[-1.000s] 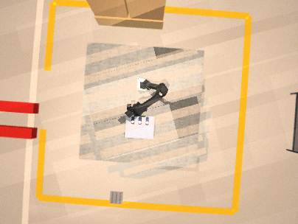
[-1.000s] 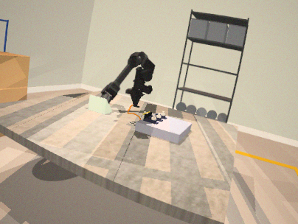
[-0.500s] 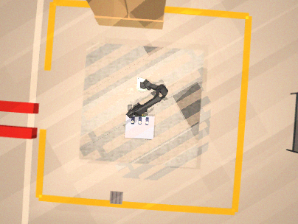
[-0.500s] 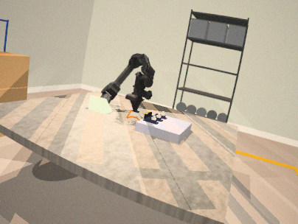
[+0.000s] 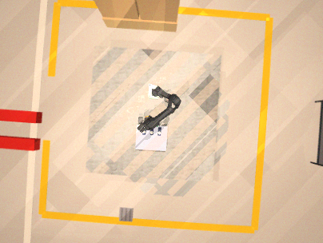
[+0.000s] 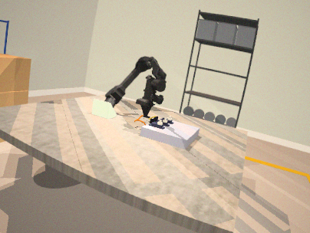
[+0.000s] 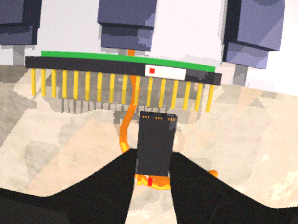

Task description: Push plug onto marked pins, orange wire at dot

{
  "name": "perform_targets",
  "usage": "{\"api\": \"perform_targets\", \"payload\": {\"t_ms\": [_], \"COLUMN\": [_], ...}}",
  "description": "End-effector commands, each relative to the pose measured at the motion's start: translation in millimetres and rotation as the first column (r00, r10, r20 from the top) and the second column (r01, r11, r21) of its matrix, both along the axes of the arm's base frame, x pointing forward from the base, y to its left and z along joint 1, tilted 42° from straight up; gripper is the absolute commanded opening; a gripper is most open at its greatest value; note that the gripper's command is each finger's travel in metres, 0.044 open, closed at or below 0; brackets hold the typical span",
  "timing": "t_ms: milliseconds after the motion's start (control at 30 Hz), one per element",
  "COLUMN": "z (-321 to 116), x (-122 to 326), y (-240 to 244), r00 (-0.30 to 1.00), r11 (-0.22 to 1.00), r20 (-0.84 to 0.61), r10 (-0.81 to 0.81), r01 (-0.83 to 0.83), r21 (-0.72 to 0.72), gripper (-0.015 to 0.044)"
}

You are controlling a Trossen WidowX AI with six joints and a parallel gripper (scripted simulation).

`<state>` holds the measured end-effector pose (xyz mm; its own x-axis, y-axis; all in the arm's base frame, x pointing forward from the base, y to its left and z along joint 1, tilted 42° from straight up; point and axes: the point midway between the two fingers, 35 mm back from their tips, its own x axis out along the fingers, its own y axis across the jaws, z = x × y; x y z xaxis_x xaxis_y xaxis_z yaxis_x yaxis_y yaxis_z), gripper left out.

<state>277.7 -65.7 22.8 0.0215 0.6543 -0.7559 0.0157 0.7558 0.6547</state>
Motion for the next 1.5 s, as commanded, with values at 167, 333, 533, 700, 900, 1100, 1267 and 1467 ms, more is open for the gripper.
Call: {"api": "perform_targets", "payload": {"t_ms": [167, 333, 533, 700, 900, 1100, 1267, 1467], "z": [-1.6, -1.6, -1.6, -1.6, -1.6, -3.9, -3.9, 24.8], "x": [4.9, 8.2, 12.2, 15.5, 19.4, 18.0, 18.0, 18.6], "y": [1.7, 1.5, 1.2, 1.0, 0.7, 2.5, 2.5, -24.0], "r00": [1.000, 1.000, 1.000, 1.000, 1.000, 1.000, 1.000, 1.000], "r11": [1.000, 1.000, 1.000, 1.000, 1.000, 1.000, 1.000, 1.000], "r20": [-0.006, -0.006, -0.005, -0.005, -0.005, -0.005, -0.005, -0.006], "r10": [-0.002, -0.002, -0.002, -0.002, -0.002, -0.002, -0.002, -0.003], "r01": [0.002, 0.002, 0.002, 0.002, 0.002, 0.002, 0.002, 0.003], "r21": [0.005, 0.005, 0.005, 0.005, 0.005, 0.005, 0.005, 0.003], "gripper": [0.0000, 0.0000, 0.0000, 0.0000, 0.0000, 0.0079, 0.0210, 0.0367]}}
